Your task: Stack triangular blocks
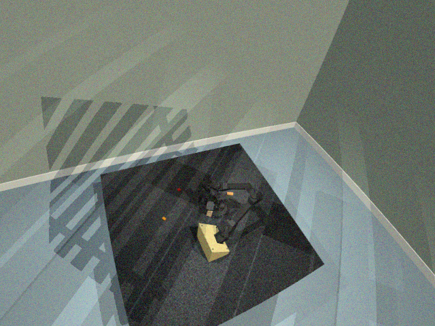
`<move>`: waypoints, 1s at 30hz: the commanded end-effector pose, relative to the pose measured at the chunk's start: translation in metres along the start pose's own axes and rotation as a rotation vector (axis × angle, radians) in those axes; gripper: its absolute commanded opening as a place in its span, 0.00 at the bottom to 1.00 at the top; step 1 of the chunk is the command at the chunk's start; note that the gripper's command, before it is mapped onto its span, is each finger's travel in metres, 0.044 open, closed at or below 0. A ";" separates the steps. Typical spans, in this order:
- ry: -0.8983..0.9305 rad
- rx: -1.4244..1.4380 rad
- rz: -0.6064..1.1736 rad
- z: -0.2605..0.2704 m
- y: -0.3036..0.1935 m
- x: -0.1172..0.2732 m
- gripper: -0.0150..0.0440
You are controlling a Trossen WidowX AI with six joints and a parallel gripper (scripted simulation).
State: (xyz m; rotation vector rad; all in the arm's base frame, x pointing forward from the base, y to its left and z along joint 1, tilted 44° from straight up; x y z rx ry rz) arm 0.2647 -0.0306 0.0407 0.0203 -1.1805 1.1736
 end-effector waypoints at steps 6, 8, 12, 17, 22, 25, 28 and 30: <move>0.003 0.005 0.004 0.001 0.001 -0.002 0.25; 0.003 0.005 0.004 0.001 0.001 -0.002 0.25; -0.001 0.000 0.001 0.000 0.000 -0.001 0.25; 0.001 0.003 0.002 0.000 0.000 -0.001 0.25; -0.001 0.000 0.001 0.000 0.000 -0.001 0.39; -0.001 0.000 0.001 0.000 0.000 -0.001 0.52; -0.001 0.000 0.001 0.000 0.000 -0.001 0.65; -0.001 0.000 0.001 0.000 0.000 -0.001 0.74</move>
Point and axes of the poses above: the point midway between the two fingers, 35 mm back from their tips, its own x axis back along the fingers, its own z axis across the jaws, y = z × x, the point moved 1 cm from there along x, back along the fingers, and after that the axes turned 13 degrees about -x, right-handed, at the moved point
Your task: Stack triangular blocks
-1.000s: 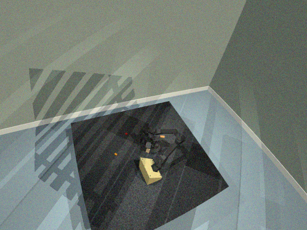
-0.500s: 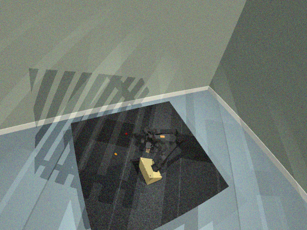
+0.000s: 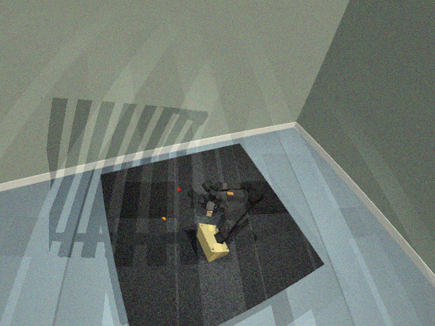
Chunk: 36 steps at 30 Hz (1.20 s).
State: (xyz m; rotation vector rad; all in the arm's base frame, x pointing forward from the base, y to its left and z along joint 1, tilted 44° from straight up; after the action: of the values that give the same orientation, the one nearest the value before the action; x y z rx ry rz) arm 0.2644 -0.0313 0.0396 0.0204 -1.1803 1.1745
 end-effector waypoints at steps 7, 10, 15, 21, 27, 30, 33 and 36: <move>0.000 0.000 0.000 0.000 0.000 0.000 1.00; 0.000 0.000 0.000 0.000 0.000 0.000 1.00; -0.003 0.000 -0.002 -0.002 -0.001 0.010 1.00; -0.004 0.001 -0.006 -0.003 0.000 0.099 1.00; -0.002 0.001 -0.004 -0.001 0.000 0.110 1.00; -0.010 0.011 0.005 -0.003 0.001 0.104 1.00; -0.010 0.011 0.005 -0.003 0.001 0.104 1.00; -0.010 0.011 0.005 -0.003 0.001 0.104 1.00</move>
State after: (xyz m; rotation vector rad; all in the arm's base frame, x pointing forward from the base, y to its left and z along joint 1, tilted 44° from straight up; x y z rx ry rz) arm 0.2568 0.0430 0.1131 0.0272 -1.1863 1.1816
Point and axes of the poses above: the point midway between the two fingers, 35 mm back from their tips, its own x axis back along the fingers, its own z axis across the jaws, y = z × x, the point moved 1 cm from there along x, back along the fingers, and after that the axes turned 13 degrees about -x, right-handed, at the moved point
